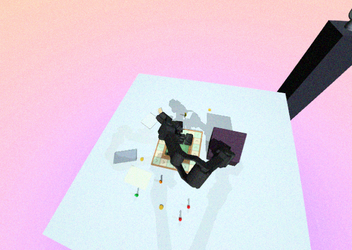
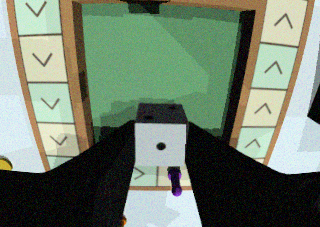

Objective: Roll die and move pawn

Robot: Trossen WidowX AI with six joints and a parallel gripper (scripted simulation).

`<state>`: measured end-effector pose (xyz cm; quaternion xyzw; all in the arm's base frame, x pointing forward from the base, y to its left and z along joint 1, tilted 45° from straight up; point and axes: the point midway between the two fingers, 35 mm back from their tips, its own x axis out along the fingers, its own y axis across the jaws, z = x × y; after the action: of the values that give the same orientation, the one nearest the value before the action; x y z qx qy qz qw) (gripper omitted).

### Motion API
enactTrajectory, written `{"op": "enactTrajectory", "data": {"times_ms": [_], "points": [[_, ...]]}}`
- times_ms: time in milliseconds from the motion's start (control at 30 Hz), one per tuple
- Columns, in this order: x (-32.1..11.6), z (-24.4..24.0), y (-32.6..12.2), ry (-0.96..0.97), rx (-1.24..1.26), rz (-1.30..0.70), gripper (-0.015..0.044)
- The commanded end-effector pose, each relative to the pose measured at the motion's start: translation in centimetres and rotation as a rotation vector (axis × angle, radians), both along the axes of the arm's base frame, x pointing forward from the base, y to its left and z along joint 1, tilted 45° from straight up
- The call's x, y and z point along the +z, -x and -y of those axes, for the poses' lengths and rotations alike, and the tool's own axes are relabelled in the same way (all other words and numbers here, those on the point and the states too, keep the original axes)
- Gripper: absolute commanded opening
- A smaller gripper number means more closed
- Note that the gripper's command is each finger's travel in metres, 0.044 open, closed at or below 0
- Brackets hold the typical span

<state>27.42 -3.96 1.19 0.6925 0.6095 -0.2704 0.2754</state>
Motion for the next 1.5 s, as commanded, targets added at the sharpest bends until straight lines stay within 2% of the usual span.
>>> {"op": "enactTrajectory", "data": {"times_ms": [0,133,533,967,1067,1233,1467], "points": [[-0.4,0.0,0.3,-0.005,-0.021,-0.03,0.0],[-0.6,-0.2,0.5,0.038,-0.007,-0.053,0.0],[-1.6,-0.7,1.2,0.413,0.04,-0.165,0.0],[-1.5,-0.7,1.0,0.817,-0.043,-0.133,0.0],[-1.2,-0.6,0.9,0.835,-0.05,-0.127,0.0],[3.5,0.3,0.2,0.836,-0.051,-0.127,0.0],[3.2,0.3,0.6,0.836,-0.051,-0.127,0.0]]}}
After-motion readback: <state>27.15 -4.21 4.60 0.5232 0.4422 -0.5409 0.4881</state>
